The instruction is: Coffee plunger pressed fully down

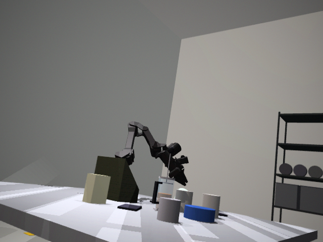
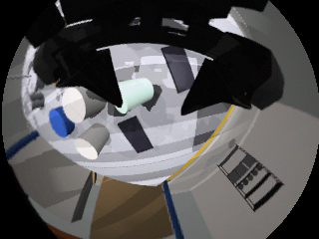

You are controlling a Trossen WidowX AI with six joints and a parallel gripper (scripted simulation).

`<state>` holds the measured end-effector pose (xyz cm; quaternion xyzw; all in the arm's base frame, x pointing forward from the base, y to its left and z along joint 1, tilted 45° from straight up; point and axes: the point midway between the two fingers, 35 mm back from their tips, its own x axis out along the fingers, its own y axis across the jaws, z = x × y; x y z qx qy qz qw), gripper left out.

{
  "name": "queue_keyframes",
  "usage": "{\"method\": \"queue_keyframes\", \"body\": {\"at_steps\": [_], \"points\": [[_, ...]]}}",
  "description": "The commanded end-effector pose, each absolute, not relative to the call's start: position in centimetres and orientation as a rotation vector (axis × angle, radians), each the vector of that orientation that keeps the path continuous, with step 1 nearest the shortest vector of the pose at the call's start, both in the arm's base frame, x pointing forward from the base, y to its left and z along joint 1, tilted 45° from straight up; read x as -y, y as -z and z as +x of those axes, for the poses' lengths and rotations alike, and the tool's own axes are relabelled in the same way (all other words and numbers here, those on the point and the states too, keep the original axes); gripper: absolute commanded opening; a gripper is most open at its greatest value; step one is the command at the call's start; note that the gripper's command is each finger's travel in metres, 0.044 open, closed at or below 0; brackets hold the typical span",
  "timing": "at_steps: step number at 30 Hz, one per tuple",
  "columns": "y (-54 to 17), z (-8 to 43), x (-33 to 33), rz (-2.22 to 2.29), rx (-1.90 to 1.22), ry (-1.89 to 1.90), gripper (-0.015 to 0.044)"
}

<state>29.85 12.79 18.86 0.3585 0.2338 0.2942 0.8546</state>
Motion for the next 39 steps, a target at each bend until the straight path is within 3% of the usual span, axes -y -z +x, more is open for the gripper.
{"method": "queue_keyframes", "body": {"at_steps": [1,13,26,39], "points": [[-18.4,31.6,-9.2,0.703,-0.486,-0.539,0.044],[-17.3,33.2,6.7,0.666,-0.49,-0.242,0.044],[-15.8,26.3,20.0,0.777,-0.435,-0.04,0.044],[-11.5,26.6,16.4,0.79,-0.424,-0.034,0.044]]}}
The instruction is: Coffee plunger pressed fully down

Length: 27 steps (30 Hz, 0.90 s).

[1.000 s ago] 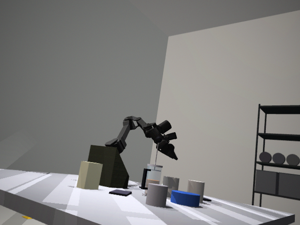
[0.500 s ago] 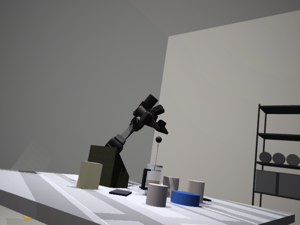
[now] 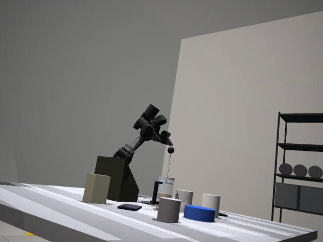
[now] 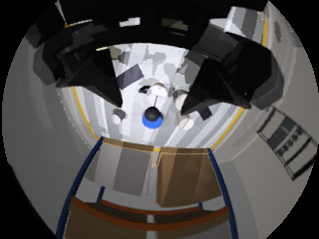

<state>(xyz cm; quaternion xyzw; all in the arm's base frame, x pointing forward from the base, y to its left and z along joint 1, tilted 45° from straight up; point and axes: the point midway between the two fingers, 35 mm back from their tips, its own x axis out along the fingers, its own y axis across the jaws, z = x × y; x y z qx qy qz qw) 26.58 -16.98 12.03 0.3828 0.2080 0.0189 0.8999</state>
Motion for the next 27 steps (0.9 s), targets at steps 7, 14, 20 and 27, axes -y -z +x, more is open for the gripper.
{"method": "queue_keyframes", "body": {"at_steps": [7,14,20,27], "points": [[-11.3,27.1,16.3,0.79,-0.426,-0.034,0.044],[-10.9,28.1,16.1,0.789,-0.427,-0.033,0.044],[-10.5,29.0,15.9,0.789,-0.426,-0.033,0.044],[-10.2,30.1,15.6,0.79,-0.423,-0.034,0.044]]}}
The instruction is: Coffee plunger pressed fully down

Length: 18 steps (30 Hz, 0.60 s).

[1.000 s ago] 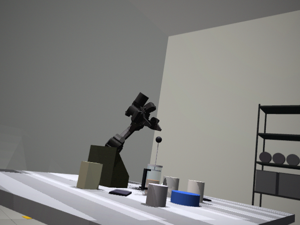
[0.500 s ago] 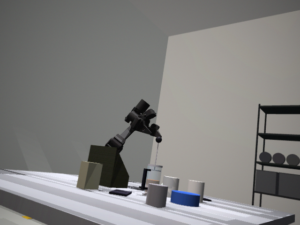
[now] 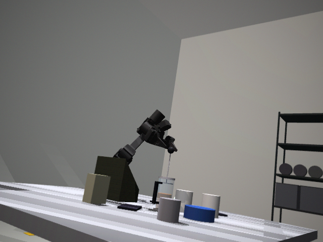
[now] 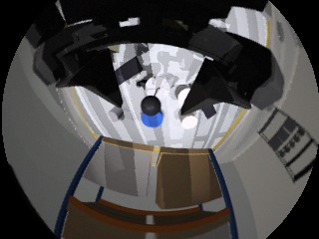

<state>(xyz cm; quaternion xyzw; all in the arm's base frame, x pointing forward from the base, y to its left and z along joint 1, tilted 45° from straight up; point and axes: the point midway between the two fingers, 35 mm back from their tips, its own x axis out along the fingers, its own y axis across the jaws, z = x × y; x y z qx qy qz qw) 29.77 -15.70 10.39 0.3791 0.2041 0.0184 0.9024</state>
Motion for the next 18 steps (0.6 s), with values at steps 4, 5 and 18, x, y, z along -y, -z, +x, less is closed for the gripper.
{"method": "queue_keyframes", "body": {"at_steps": [4,5,18], "points": [[-10.07,30.27,15.55,0.79,-0.422,-0.034,0.0414],[-10.07,30.27,15.55,0.79,-0.422,-0.034,0.0387],[-10.07,30.27,15.55,0.79,-0.422,-0.034,0.0125]]}}
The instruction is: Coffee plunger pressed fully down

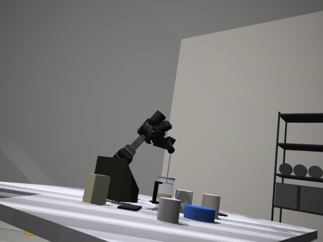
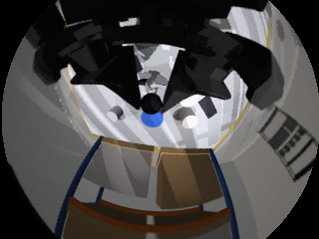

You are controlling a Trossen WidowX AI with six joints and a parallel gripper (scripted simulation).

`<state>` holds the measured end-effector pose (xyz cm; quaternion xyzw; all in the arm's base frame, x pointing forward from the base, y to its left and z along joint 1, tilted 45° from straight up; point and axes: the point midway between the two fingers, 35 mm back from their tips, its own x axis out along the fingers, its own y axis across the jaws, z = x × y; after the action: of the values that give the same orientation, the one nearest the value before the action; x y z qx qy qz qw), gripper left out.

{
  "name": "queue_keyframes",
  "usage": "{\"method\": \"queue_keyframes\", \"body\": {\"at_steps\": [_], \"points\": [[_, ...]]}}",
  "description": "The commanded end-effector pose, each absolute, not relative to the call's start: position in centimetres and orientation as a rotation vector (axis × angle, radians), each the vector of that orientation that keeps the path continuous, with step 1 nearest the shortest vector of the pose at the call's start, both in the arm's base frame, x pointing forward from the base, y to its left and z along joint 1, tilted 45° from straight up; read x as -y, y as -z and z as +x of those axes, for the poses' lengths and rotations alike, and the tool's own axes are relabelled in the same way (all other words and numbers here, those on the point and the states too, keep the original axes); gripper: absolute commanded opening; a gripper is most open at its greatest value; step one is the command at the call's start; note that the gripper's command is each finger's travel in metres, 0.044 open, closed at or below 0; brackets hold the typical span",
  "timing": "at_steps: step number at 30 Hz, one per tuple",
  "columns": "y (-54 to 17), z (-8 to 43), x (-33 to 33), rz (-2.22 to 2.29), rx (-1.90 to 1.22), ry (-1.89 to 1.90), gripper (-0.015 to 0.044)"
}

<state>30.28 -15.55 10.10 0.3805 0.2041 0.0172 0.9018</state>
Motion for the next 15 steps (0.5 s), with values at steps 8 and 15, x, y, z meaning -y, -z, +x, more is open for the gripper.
{"method": "queue_keyframes", "body": {"at_steps": [8,15], "points": [[-10.01,30.3,15.51,0.79,-0.422,-0.034,0.0125],[-9.21,30.62,15.04,0.789,-0.425,-0.033,0.0125]]}}
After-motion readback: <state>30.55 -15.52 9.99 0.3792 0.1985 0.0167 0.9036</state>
